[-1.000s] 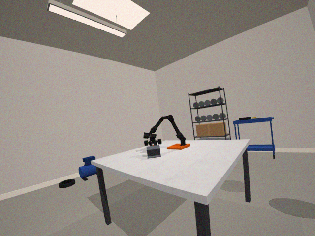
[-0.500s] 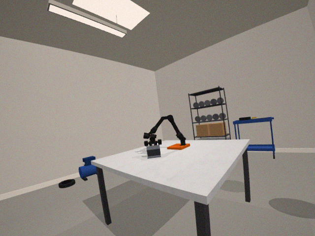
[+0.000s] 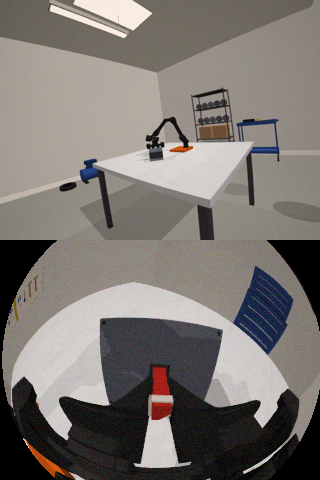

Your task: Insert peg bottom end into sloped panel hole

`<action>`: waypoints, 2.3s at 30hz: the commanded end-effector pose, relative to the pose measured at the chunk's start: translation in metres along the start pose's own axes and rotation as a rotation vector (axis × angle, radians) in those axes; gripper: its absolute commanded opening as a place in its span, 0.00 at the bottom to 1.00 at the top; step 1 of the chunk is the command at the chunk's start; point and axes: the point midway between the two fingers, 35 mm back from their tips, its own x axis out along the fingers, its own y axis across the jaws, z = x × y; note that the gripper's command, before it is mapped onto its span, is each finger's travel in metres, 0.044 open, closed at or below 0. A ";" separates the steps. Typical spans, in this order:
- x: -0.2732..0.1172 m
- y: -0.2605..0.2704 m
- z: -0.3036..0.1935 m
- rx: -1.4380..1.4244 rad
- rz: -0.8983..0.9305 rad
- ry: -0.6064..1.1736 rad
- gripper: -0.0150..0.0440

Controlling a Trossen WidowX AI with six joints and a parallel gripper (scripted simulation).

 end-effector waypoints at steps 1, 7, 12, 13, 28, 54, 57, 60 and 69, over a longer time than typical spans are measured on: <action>0.000 0.000 0.000 0.000 0.000 0.000 0.25; 0.000 0.000 0.000 0.000 0.000 0.000 0.34; 0.000 0.000 0.000 0.000 0.000 0.000 0.57; 0.000 0.000 0.000 0.000 0.000 0.000 0.61; -0.013 -0.002 -0.002 0.001 0.001 0.006 1.00; -0.055 -0.004 -0.008 0.007 0.003 0.017 1.00; -0.060 -0.004 -0.008 0.008 0.003 0.017 1.00; -0.065 -0.004 -0.009 0.008 0.003 0.017 1.00; -0.079 -0.003 -0.011 0.011 0.004 0.015 1.00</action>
